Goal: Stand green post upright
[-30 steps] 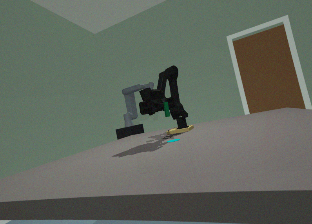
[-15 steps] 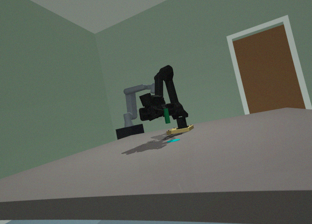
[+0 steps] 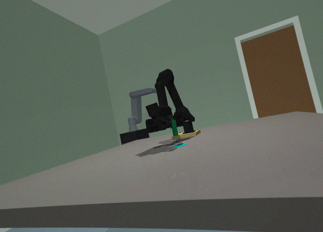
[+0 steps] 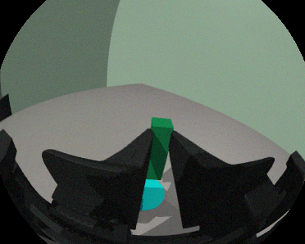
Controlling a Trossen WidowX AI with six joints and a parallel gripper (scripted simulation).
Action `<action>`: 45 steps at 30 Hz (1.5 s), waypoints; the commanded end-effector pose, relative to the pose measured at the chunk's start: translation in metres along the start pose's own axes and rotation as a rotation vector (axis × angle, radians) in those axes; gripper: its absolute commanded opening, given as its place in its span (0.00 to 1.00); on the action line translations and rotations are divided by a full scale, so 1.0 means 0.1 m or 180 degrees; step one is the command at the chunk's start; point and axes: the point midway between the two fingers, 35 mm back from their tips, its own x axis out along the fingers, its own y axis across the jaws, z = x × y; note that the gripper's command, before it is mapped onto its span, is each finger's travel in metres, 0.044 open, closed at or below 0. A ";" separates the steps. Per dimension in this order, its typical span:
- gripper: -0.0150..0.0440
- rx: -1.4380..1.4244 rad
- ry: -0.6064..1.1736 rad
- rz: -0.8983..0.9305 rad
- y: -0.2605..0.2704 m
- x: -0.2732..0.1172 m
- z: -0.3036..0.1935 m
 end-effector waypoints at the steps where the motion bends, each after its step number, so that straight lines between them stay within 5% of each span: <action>1: 0.29 0.0048 0.0009 0.0010 0.04 0.00 -0.12; 30: 0.29 -0.0163 0.0032 0.0028 0.09 0.01 -0.43; 45: 0.93 -0.0163 0.0032 0.0028 0.09 0.01 -0.43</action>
